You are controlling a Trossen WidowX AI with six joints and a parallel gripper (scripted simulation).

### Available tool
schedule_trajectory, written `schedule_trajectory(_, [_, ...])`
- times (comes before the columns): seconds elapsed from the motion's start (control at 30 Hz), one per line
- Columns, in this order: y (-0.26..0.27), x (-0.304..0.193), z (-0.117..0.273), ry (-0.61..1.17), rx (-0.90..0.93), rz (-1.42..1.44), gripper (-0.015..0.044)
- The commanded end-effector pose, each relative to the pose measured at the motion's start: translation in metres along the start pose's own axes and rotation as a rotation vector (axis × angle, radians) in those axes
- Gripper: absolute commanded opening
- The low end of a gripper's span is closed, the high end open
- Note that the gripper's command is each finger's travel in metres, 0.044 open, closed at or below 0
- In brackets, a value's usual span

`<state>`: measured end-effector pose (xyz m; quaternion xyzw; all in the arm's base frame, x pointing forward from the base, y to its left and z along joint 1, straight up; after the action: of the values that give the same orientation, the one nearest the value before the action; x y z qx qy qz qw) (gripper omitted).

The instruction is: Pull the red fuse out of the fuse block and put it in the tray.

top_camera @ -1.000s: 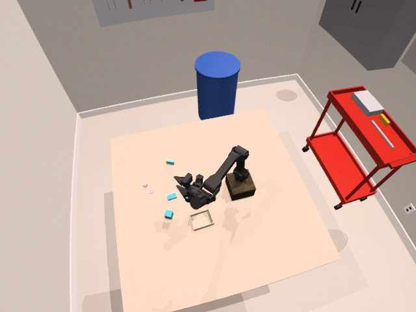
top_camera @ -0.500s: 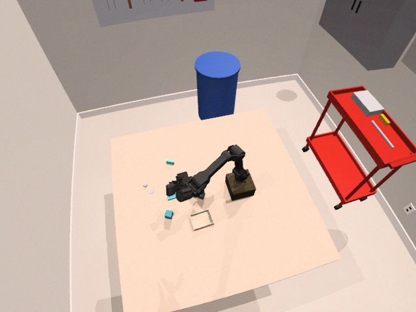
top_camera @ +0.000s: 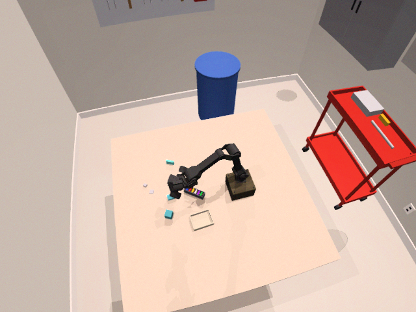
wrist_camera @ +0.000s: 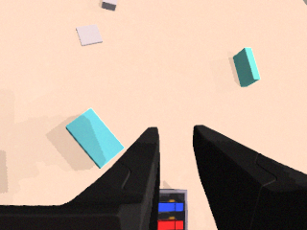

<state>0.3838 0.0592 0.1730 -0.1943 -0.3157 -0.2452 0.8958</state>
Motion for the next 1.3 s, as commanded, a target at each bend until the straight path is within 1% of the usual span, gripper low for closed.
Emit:
schedule_trajectory(0.0, [-0.028,-0.037,-0.05,0.294,0.151,0.63,0.0074])
schedule_trajectory(0.23, [-0.049,-0.061,-0.075,0.419,0.414,1.044,0.0074])
schedule_trajectory(0.37, [-0.06,-0.076,-0.085,0.432,0.621,1.263,0.0074])
schedule_trajectory(0.43, [-0.063,-0.08,-0.087,0.426,0.68,1.315,0.0074])
schedule_trajectory(1.27, [-0.058,-0.086,-0.09,0.425,0.685,1.32,0.0074])
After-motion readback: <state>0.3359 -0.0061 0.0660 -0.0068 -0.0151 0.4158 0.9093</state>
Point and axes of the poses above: the point midway between the two fingers, 35 mm back from their tips, its own z axis back along the fingers, its own y axis across the jaws, x = y × z, the point moved 5 cm from there along z, back along the fingers, and after that the axes turned 8 degrees about -z, right-handed, at the moved point
